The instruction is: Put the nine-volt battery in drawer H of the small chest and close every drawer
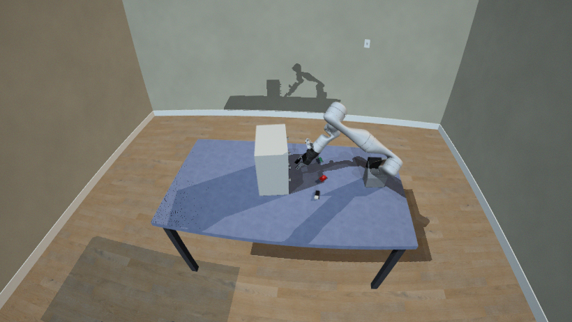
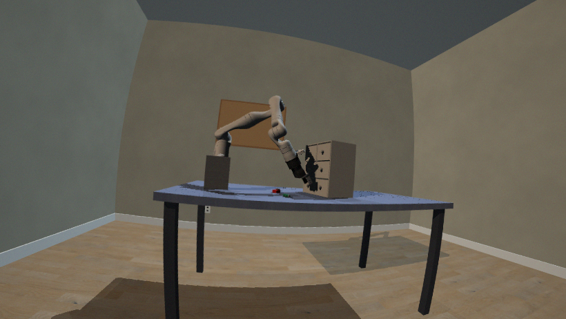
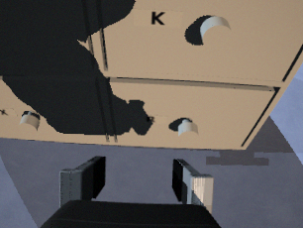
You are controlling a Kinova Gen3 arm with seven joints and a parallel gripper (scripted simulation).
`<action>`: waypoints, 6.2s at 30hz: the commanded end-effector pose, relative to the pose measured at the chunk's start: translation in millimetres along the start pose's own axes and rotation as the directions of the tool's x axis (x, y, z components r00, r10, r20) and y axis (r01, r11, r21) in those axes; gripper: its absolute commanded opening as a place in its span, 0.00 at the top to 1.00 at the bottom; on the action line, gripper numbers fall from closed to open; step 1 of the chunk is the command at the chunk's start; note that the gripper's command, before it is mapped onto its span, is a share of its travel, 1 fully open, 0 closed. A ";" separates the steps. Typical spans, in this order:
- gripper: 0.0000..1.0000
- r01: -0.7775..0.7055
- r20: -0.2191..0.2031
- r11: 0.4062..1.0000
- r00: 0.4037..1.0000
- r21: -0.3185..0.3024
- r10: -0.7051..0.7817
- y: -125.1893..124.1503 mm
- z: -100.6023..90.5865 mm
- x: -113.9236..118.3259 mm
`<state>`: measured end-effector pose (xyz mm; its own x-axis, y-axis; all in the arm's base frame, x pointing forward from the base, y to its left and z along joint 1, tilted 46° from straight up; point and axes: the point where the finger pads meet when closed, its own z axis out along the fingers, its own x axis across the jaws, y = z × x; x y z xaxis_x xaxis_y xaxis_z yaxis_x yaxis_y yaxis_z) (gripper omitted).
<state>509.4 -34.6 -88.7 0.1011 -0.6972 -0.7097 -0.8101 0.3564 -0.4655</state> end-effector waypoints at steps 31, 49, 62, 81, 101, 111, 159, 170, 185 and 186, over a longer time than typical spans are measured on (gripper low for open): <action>0.00 -0.010 -0.006 1.000 1.000 -0.004 0.010 -27.4 -39.8 2.4; 0.00 -0.006 -0.009 0.998 1.000 -0.066 0.005 -29.8 -54.0 2.2; 0.00 -0.006 -0.010 0.989 1.000 -0.148 0.005 -29.7 -70.6 2.5; 0.00 -0.008 -0.012 0.943 1.000 -0.334 0.004 -29.4 -109.2 2.7; 0.00 -0.010 -0.014 0.857 1.000 -0.516 0.003 -29.0 -149.7 2.8; 0.00 -0.010 -0.014 0.833 1.000 -0.553 0.003 -28.9 -158.7 2.8; 0.00 -0.010 -0.015 0.826 1.000 -0.564 0.003 -28.9 -161.3 2.8; 0.00 -0.010 -0.015 0.826 1.000 -0.564 0.003 -28.9 -161.3 2.8; 0.00 -0.010 -0.015 0.826 1.000 -0.564 0.003 -28.9 -161.3 2.8; 0.00 -0.010 -0.015 0.826 1.000 -0.564 0.003 -28.9 -161.3 2.8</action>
<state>440.6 -147.5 7.0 0.0961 -0.7067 -0.7010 -0.9950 -0.0481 -0.0879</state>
